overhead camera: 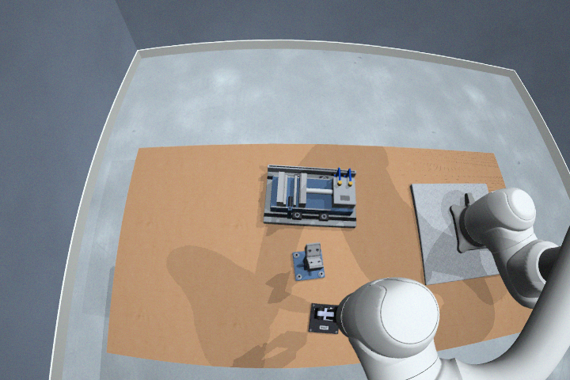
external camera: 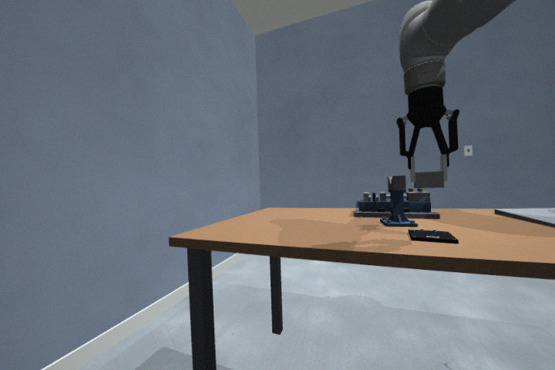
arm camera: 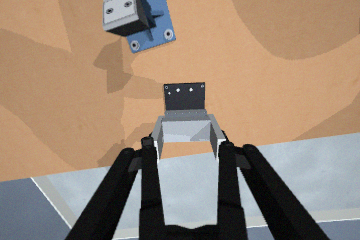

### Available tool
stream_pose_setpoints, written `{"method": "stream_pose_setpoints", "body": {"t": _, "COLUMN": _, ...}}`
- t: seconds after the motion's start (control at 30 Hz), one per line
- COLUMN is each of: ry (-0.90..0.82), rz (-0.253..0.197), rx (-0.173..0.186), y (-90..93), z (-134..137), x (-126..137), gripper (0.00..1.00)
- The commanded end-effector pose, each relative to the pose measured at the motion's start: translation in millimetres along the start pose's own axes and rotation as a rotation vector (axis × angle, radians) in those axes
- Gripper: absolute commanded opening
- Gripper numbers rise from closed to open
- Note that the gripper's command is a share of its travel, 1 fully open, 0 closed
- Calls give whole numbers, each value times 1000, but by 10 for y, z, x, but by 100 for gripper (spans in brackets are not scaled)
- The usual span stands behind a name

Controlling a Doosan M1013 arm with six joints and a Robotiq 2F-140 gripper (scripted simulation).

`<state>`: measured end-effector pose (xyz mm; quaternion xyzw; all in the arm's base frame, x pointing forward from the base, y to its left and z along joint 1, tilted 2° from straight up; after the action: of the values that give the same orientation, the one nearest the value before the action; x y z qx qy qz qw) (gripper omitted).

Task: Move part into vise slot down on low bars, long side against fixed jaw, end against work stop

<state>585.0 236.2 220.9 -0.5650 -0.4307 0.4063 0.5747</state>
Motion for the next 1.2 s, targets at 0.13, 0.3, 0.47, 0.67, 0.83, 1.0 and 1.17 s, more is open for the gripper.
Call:
{"method": "stream_pose_setpoints", "body": {"t": 0.13, "ry": 0, "rz": 0, "rx": 0, "y": -270, "z": 0, "x": 1, "gripper": 0}}
{"method": "stream_pose_setpoints", "body": {"t": 0.3, "ry": 0, "rz": 0, "rx": 0, "y": -462, "z": 0, "x": 1, "gripper": 0}}
{"method": "stream_pose_setpoints", "body": {"t": 0.47, "ry": 0, "rz": 0, "rx": 0, "y": -563, "z": 0, "x": 1, "gripper": 0}}
{"method": "stream_pose_setpoints", "body": {"t": 0.67, "ry": 0, "rz": 0, "rx": 0, "y": -730, "z": -1, "x": 1, "gripper": 0}}
{"method": "stream_pose_setpoints", "body": {"t": 0.83, "ry": 0, "rz": 0, "rx": 0, "y": -827, "z": -1, "x": 1, "gripper": 0}}
{"method": "stream_pose_setpoints", "body": {"t": 1.0, "ry": 0, "rz": 0, "rx": 0, "y": -877, "z": -1, "x": 1, "gripper": 0}}
{"method": "stream_pose_setpoints", "body": {"t": 1.17, "ry": 0, "rz": 0, "rx": 0, "y": -905, "z": -1, "x": 1, "gripper": 0}}
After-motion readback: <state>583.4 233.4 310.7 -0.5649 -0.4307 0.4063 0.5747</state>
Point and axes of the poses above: the point where the finger pads meet when closed, its own y axis out along the fingers, its own z axis across the jaws, x = y × z, the point moved 5 cm from there along -y, back along the fingers, and after that the axes turned 9 degrees about y, right-handed, at the moved point
